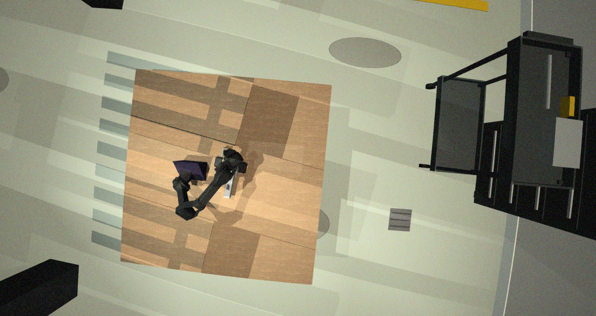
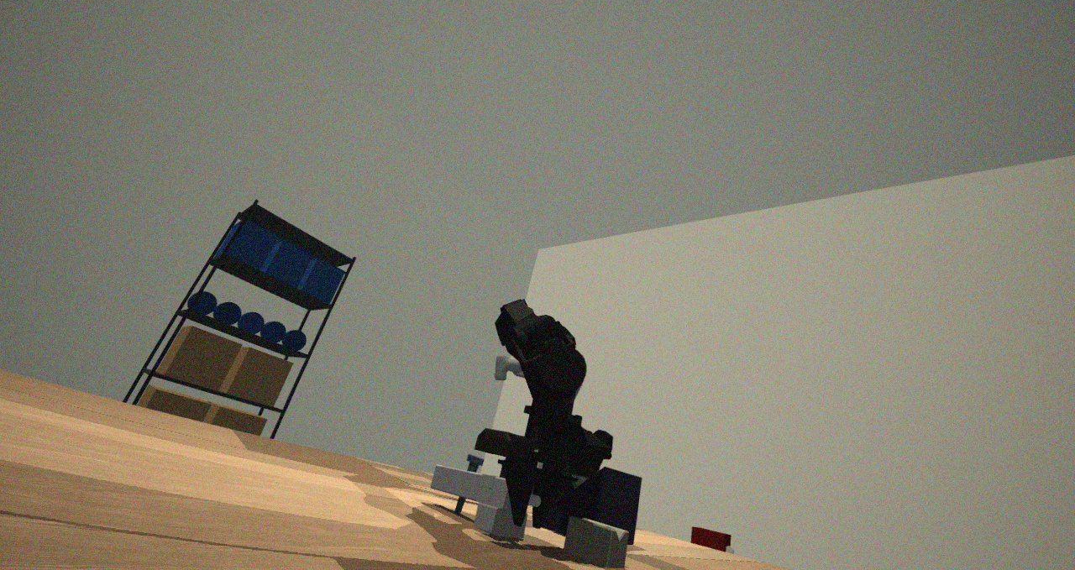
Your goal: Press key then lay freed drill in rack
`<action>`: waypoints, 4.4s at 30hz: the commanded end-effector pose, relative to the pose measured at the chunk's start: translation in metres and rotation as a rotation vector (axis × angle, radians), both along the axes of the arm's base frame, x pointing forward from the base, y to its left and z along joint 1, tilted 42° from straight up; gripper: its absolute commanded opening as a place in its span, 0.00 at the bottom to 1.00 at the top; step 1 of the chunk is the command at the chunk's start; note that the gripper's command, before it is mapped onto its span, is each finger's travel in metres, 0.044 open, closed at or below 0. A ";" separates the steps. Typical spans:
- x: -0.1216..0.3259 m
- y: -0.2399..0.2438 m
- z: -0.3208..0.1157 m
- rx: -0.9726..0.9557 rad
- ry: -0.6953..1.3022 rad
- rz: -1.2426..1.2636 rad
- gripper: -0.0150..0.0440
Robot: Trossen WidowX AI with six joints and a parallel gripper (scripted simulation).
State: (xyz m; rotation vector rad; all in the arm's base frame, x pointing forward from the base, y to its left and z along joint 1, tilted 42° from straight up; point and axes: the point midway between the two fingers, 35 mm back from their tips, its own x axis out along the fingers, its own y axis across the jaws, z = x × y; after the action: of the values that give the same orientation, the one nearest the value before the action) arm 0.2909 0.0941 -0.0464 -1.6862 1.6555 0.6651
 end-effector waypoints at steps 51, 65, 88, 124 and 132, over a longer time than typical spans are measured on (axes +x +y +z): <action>0.004 0.033 -0.024 -0.003 0.005 0.005 0.52; 0.003 0.027 -0.023 -0.001 0.002 0.004 1.00; 0.003 0.016 -0.019 -0.002 0.002 0.004 1.00; 0.002 0.018 -0.017 -0.002 0.002 0.004 0.25; 0.002 0.019 -0.016 -0.002 0.002 0.004 0.25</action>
State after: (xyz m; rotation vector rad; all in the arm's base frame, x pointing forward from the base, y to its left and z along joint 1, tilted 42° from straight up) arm 0.2932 0.1120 -0.0639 -1.6883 1.6563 0.6710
